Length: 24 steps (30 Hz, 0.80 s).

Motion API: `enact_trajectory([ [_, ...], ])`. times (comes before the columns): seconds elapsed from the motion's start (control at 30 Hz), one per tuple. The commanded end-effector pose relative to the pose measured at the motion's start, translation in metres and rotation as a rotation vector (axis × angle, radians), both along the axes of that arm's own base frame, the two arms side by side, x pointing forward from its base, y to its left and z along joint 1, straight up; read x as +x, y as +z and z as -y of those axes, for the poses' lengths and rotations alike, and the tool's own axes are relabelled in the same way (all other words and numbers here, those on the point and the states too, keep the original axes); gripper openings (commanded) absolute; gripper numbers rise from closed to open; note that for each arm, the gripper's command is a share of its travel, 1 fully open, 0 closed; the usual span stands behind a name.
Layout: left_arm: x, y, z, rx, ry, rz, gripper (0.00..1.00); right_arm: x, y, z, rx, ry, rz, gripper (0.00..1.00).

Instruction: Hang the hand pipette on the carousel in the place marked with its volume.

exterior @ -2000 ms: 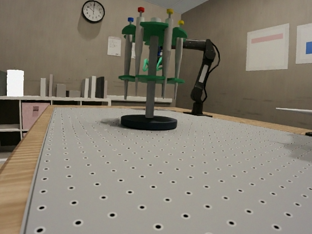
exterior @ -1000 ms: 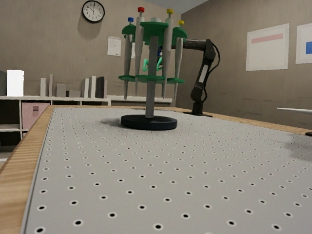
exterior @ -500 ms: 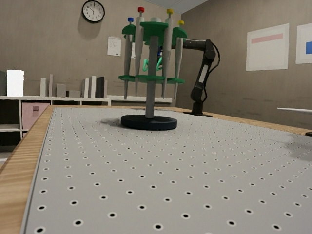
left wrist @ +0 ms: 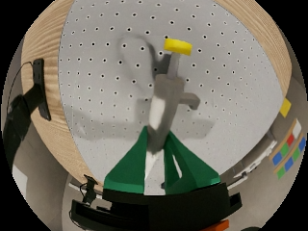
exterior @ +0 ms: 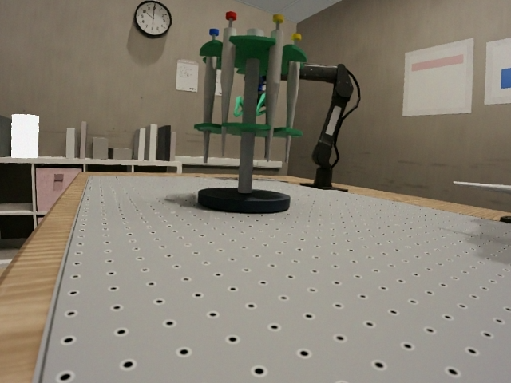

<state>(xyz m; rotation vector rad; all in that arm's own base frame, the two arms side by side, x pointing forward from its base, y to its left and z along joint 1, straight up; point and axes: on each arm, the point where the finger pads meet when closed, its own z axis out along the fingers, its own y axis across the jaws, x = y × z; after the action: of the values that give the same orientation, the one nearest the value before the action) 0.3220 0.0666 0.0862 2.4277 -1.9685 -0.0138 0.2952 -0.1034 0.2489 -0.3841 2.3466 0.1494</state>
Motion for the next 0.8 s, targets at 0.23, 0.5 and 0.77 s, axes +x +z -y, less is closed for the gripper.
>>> enact_trajectory([
  [0.23, 0.002, -0.012, -0.001, 0.014, -0.014, 0.01, 0.12, 0.003, 0.004, 0.003, 0.003, 0.008, 0.023, 1.0],
  [0.5, 0.002, -0.023, -0.001, 0.014, -0.014, 0.007, 0.12, 0.003, 0.004, 0.003, 0.003, 0.008, 0.023, 1.0],
  [0.77, 0.003, -0.022, -0.001, 0.02, -0.014, 0.036, 0.12, 0.003, 0.004, 0.003, 0.003, 0.008, 0.023, 1.0],
])
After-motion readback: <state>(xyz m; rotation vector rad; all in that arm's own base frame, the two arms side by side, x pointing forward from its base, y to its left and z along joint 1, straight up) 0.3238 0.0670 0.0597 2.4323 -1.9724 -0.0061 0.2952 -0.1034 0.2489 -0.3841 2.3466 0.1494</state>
